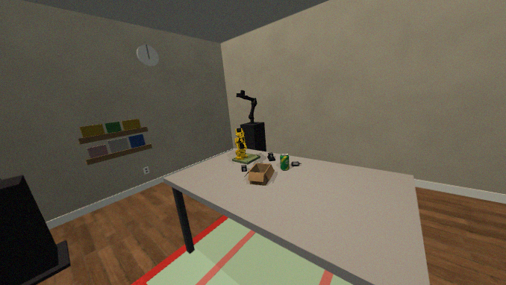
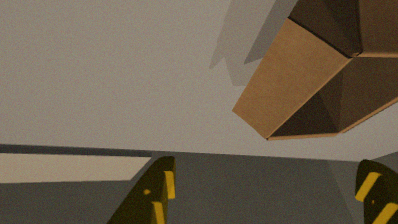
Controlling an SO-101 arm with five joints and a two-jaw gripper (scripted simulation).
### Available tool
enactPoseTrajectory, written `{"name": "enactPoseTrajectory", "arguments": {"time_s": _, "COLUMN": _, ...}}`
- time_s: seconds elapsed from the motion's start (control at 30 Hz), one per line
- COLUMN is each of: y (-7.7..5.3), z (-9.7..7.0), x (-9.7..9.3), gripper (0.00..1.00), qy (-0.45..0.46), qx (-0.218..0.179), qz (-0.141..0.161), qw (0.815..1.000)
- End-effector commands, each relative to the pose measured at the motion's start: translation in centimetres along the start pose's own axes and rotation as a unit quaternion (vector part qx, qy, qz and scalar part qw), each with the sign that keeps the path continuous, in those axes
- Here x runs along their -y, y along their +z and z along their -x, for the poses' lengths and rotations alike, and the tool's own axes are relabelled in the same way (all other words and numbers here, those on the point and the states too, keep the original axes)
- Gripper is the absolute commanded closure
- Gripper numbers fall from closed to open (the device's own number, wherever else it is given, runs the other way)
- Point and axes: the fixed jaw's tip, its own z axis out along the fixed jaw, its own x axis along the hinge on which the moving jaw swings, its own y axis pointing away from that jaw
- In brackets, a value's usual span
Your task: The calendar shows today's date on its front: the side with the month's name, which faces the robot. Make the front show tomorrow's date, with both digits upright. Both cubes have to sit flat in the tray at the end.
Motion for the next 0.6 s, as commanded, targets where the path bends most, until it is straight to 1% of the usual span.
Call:
{"name": "enactPoseTrajectory", "arguments": {"time_s": 0.0, "y": -0.26, "z": -0.09, "x": 0.23, "gripper": 0.65, "qy": 0.047, "qx": -0.009, "qz": -0.005, "qw": 0.999}}
{"name": "enactPoseTrajectory", "arguments": {"time_s": 0.17, "y": -0.16, "z": 0.04, "x": 0.40, "gripper": 0.65, "qy": 0.120, "qx": -0.008, "qz": -0.007, "qw": 0.993}}
{"name": "enactPoseTrajectory", "arguments": {"time_s": 0.3, "y": -0.08, "z": 0.15, "x": 0.56, "gripper": 0.65, "qy": 0.185, "qx": -0.007, "qz": -0.009, "qw": 0.983}}
{"name": "enactPoseTrajectory", "arguments": {"time_s": 0.37, "y": -0.08, "z": 0.15, "x": 0.56, "gripper": 0.65, "qy": 0.185, "qx": -0.007, "qz": -0.009, "qw": 0.983}}
{"name": "enactPoseTrajectory", "arguments": {"time_s": 0.57, "y": 0.06, "z": 0.33, "x": 0.86, "gripper": 0.65, "qy": 0.292, "qx": -0.005, "qz": -0.012, "qw": 0.956}}
